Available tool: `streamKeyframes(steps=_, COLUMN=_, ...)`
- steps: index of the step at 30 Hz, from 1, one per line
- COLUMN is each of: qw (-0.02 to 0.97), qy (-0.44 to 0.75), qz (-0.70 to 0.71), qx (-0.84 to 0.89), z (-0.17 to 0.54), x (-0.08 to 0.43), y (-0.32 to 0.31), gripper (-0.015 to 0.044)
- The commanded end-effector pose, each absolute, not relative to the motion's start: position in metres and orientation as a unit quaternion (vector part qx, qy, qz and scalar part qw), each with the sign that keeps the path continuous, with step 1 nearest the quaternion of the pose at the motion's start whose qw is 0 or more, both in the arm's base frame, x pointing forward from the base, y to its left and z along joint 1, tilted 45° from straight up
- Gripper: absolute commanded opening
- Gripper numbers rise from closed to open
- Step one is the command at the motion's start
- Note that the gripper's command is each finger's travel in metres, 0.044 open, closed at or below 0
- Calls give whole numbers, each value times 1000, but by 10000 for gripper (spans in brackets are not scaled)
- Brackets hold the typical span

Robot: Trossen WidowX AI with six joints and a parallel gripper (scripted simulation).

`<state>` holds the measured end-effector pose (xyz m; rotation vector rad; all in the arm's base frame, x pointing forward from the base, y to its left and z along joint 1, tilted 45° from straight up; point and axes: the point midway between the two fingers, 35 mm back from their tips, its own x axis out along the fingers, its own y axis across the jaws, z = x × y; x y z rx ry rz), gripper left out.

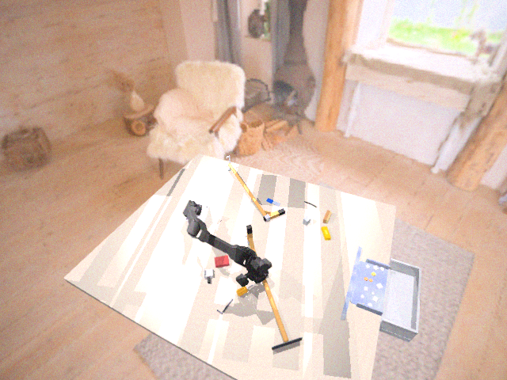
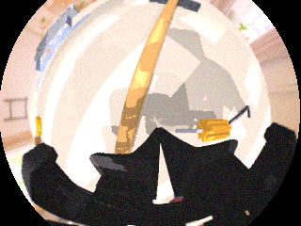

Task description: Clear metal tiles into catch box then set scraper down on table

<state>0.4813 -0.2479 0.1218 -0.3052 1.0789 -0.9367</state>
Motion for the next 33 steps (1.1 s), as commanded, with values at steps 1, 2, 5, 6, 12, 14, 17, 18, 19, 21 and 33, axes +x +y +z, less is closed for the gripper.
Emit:
streamKeyframes(steps=1, qw=745, qy=492, qz=-429, qx=-139, z=120, x=486, y=-246, gripper=0)
streamKeyframes(steps=2, qw=745, qy=492, qz=-429, qx=-139, z=119, x=486, y=-245, gripper=0)
streamKeyframes(steps=5, qw=745, qy=492, qz=-429, qx=-139, z=118, x=489, y=-244, gripper=0)
streamKeyframes(steps=6, qw=745, qy=491, qz=-429, qx=-139, z=118, x=490, y=-244, gripper=0)
streamKeyframes(steps=12, qw=745, qy=491, qz=-429, qx=-139, z=115, x=495, y=-242, gripper=0)
streamKeyframes(steps=14, qw=745, qy=491, qz=-429, qx=-139, z=114, x=496, y=-241, gripper=0)
streamKeyframes(steps=17, qw=745, qy=491, qz=-429, qx=-138, z=113, x=499, y=-240, gripper=0)
streamKeyframes(steps=18, qw=745, qy=491, qz=-429, qx=-138, z=113, x=500, y=-240, gripper=0)
streamKeyframes(steps=19, qw=745, qy=491, qz=-429, qx=-138, z=112, x=501, y=-239, gripper=0)
streamKeyframes(steps=21, qw=745, qy=491, qz=-429, qx=-138, z=111, x=502, y=-239, gripper=0)
streamKeyframes(steps=33, qw=746, qy=491, qz=-429, qx=-138, z=106, x=511, y=-234, gripper=0)
